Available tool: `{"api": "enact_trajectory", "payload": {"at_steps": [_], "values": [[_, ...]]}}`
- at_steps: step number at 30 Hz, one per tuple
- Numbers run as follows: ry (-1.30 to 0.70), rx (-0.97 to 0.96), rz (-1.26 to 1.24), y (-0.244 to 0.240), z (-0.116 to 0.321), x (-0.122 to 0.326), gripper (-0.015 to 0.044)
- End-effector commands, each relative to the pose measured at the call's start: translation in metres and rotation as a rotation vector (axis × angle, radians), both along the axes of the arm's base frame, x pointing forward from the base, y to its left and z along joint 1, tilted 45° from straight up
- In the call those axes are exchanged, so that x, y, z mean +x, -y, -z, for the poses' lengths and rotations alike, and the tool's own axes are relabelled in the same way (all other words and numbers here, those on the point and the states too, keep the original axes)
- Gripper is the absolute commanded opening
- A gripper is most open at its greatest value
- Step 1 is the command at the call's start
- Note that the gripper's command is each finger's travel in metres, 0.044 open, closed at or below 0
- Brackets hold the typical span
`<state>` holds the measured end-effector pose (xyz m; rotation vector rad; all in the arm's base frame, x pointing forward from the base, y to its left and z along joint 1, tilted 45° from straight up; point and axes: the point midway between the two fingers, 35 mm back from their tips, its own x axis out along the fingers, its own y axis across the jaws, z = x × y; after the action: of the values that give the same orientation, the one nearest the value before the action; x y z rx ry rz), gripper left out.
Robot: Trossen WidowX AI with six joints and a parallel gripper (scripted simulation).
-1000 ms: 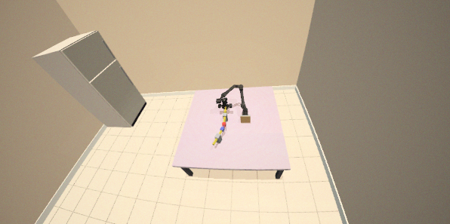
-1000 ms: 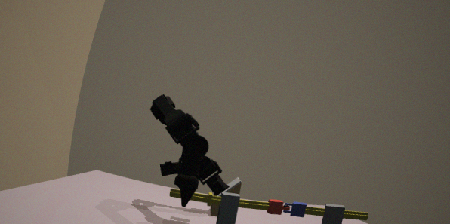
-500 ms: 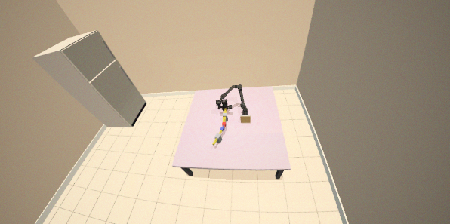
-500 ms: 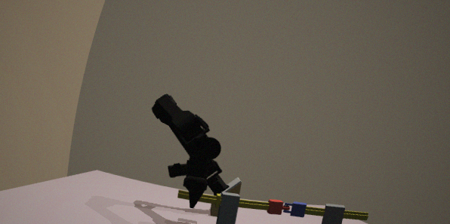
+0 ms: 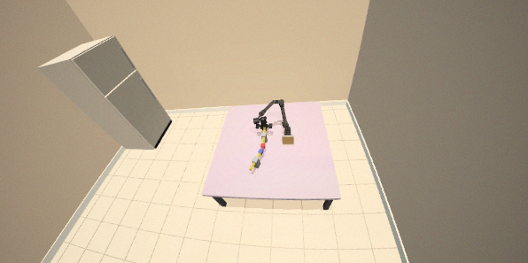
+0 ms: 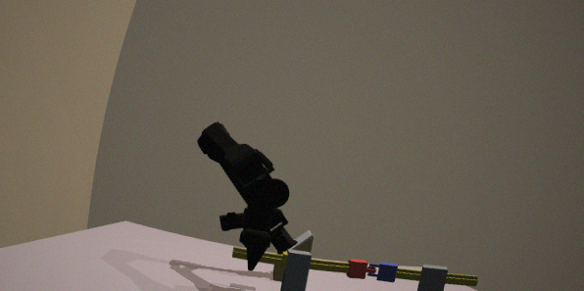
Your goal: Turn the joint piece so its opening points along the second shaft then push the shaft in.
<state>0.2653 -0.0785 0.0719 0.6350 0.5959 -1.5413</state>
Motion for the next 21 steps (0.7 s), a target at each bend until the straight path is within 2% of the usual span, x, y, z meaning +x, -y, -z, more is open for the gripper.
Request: {"api": "enact_trajectory", "payload": {"at_steps": [1, 2, 7, 21], "values": [[0.001, 0.000, -0.001, 0.0000, -0.0001, 0.0003, 0.0053], [0.001, 0.000, -0.001, 0.0000, -0.0001, 0.0003, 0.0067], [0.001, 0.000, -0.001, 0.0000, -0.0001, 0.0003, 0.0067], [0.001, 0.000, -0.001, 0.0000, -0.0001, 0.0003, 0.0434]]}}
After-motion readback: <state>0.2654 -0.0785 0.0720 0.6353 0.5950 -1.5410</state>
